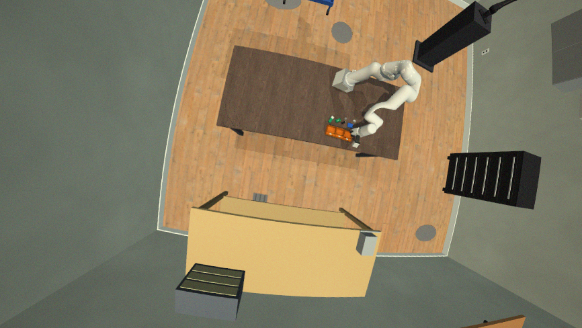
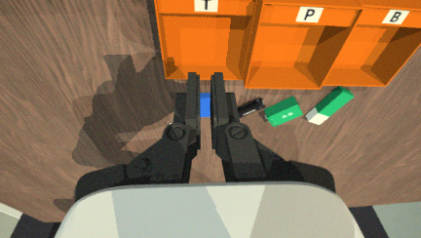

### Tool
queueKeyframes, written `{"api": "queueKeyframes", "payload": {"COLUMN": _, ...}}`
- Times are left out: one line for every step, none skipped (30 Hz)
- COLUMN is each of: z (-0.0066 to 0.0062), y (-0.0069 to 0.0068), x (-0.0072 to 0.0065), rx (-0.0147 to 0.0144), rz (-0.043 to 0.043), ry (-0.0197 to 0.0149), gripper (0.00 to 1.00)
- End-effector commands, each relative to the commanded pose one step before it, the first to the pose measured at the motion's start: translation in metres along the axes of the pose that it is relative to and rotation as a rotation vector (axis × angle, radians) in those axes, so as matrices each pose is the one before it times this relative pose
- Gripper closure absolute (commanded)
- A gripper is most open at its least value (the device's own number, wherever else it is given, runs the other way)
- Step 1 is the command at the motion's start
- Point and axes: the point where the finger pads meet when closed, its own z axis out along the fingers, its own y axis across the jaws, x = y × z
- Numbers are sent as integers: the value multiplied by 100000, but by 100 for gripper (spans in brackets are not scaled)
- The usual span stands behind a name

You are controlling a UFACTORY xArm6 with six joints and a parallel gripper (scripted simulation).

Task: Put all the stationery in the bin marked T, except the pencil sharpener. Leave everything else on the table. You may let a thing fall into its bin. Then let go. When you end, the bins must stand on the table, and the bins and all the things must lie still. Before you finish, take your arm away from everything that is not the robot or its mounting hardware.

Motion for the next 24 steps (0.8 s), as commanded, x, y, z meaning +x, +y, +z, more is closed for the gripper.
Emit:
{"api": "queueKeyframes", "payload": {"z": -2945, "y": -25, "x": -32, "rx": 89, "rz": -2, "ry": -70, "gripper": 93}}
{"api": "queueKeyframes", "payload": {"z": -834, "y": 0, "x": 0, "rx": -3, "rz": -1, "ry": 2, "gripper": 93}}
{"api": "queueKeyframes", "payload": {"z": -837, "y": 2, "x": 9, "rx": -1, "rz": 0, "ry": -1, "gripper": 93}}
{"api": "queueKeyframes", "payload": {"z": -835, "y": 0, "x": 1, "rx": -3, "rz": -1, "ry": 1, "gripper": 93}}
{"api": "queueKeyframes", "payload": {"z": -834, "y": 0, "x": 1, "rx": -3, "rz": -1, "ry": 1, "gripper": 93}}
{"api": "queueKeyframes", "payload": {"z": -834, "y": 0, "x": 1, "rx": -3, "rz": -1, "ry": 1, "gripper": 93}}
{"api": "queueKeyframes", "payload": {"z": -834, "y": 0, "x": 1, "rx": -3, "rz": -1, "ry": 1, "gripper": 93}}
{"api": "queueKeyframes", "payload": {"z": -834, "y": 0, "x": 1, "rx": -3, "rz": -1, "ry": 1, "gripper": 93}}
{"api": "queueKeyframes", "payload": {"z": -799, "y": 0, "x": 1, "rx": -3, "rz": -1, "ry": 1, "gripper": 93}}
{"api": "queueKeyframes", "payload": {"z": 3, "y": -1, "x": -8, "rx": -1, "rz": 0, "ry": 3, "gripper": 93}}
{"api": "queueKeyframes", "payload": {"z": -1, "y": 1, "x": 4, "rx": 1, "rz": 0, "ry": -1, "gripper": 93}}
{"api": "queueKeyframes", "payload": {"z": -1, "y": 0, "x": 2, "rx": 0, "rz": 0, "ry": -1, "gripper": 93}}
{"api": "queueKeyframes", "payload": {"z": 0, "y": 0, "x": 1, "rx": 0, "rz": 0, "ry": 0, "gripper": 93}}
{"api": "queueKeyframes", "payload": {"z": 0, "y": 0, "x": 0, "rx": 0, "rz": 0, "ry": 0, "gripper": 93}}
{"api": "queueKeyframes", "payload": {"z": 0, "y": 0, "x": 0, "rx": 0, "rz": 0, "ry": 0, "gripper": 93}}
{"api": "queueKeyframes", "payload": {"z": 8, "y": 0, "x": -2, "rx": -2, "rz": 0, "ry": 3, "gripper": 93}}
{"api": "queueKeyframes", "payload": {"z": -2, "y": 0, "x": 1, "rx": 1, "rz": 0, "ry": -1, "gripper": 93}}
{"api": "queueKeyframes", "payload": {"z": -2, "y": 0, "x": 0, "rx": 0, "rz": 0, "ry": -1, "gripper": 93}}
{"api": "queueKeyframes", "payload": {"z": -1, "y": 0, "x": 0, "rx": 0, "rz": 0, "ry": 0, "gripper": 93}}
{"api": "queueKeyframes", "payload": {"z": 410, "y": 619, "x": -375, "rx": -3, "rz": 5001, "ry": -4, "gripper": 62}}
{"api": "queueKeyframes", "payload": {"z": 414, "y": 637, "x": -346, "rx": -4, "rz": 5001, "ry": -3, "gripper": 62}}
{"api": "queueKeyframes", "payload": {"z": 414, "y": 653, "x": -315, "rx": -4, "rz": 5001, "ry": -2, "gripper": 62}}
{"api": "queueKeyframes", "payload": {"z": 414, "y": 668, "x": -282, "rx": 2, "rz": 3257, "ry": 10, "gripper": 62}}
{"api": "queueKeyframes", "payload": {"z": 414, "y": 677, "x": -261, "rx": 15, "rz": 2853, "ry": 14, "gripper": 62}}
